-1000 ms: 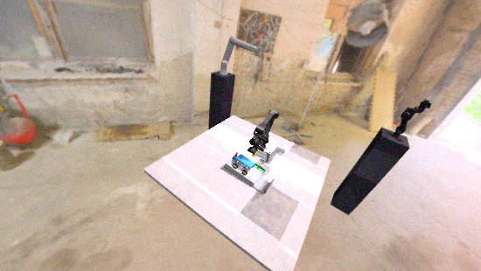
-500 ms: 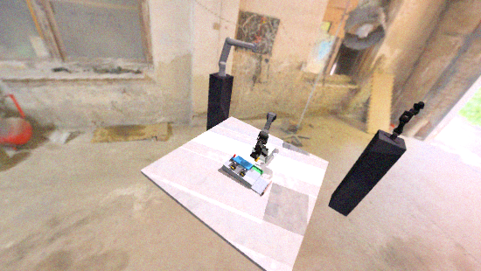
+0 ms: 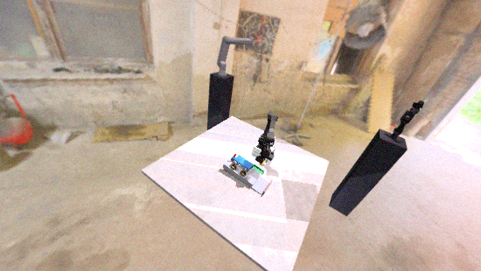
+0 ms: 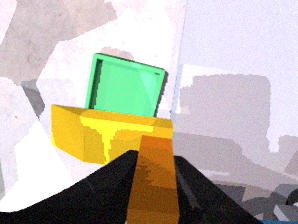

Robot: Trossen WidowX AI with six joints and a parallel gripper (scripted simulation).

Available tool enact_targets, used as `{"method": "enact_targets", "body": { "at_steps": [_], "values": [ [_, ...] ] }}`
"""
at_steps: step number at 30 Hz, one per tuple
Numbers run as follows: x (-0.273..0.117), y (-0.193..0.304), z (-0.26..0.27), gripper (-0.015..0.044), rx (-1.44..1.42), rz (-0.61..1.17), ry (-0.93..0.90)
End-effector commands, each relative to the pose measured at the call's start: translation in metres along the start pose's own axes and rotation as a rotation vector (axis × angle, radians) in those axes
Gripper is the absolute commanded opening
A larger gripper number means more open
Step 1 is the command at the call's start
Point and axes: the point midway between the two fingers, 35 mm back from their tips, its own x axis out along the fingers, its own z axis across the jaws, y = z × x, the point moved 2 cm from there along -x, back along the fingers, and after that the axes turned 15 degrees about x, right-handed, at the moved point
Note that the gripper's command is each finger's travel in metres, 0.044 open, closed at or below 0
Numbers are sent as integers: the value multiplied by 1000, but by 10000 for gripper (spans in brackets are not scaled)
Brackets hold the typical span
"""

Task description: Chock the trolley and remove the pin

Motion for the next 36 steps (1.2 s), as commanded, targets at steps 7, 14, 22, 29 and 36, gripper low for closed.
{"method": "enact_targets", "body": {
  "at_steps": [7, 14, 22, 29, 36],
  "values": [
    [3, -28, 0, 0, -45, -2, -3],
    [3, -29, 0, 0, -286, 15, -8],
    [3, -30, 0, 0, -568, 34, -15],
    [3, -31, 0, 0, -816, 50, -23],
    [3, -32, 1, 0, -1063, 66, -32]
  ]
}}
